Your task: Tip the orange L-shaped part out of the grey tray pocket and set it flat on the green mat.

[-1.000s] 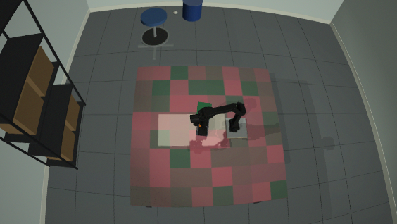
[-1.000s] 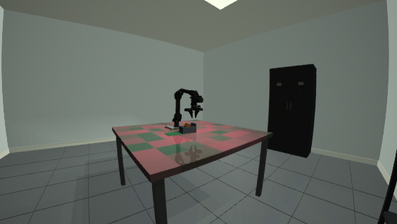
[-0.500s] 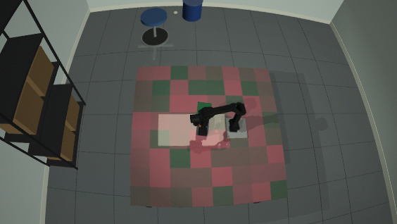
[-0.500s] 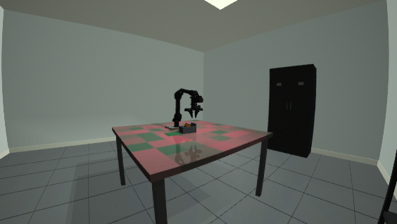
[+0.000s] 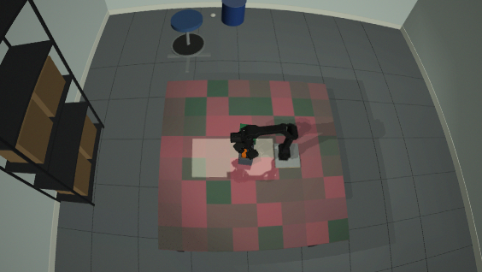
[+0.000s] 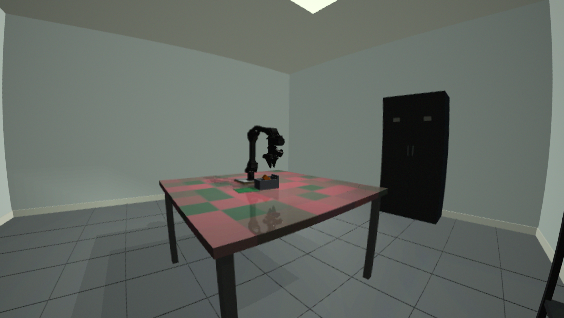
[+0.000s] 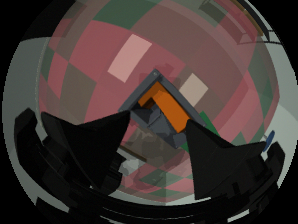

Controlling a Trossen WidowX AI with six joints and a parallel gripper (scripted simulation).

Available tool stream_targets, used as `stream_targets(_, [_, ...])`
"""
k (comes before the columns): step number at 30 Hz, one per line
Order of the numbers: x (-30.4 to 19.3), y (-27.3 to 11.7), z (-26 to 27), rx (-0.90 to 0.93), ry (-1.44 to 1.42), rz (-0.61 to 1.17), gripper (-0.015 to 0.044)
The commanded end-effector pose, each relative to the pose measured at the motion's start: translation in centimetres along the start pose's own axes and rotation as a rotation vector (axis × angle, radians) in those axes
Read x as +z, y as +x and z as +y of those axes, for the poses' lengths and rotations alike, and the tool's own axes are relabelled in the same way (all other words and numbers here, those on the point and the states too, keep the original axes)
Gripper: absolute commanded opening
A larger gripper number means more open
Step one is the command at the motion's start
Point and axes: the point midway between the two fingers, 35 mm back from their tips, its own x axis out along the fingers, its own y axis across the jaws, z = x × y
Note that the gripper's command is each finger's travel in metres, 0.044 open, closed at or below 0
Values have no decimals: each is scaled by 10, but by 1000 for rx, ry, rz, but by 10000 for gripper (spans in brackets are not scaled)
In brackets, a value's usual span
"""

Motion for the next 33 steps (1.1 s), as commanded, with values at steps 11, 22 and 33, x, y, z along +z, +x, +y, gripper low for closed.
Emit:
stream_targets(11, [-25, -2, -38, 8, -933, 14, 280])
stream_targets(22, [-25, 21, -38, 8, -933, 14, 280])
stream_targets(33, [-25, 39, -38, 8, -933, 14, 280])
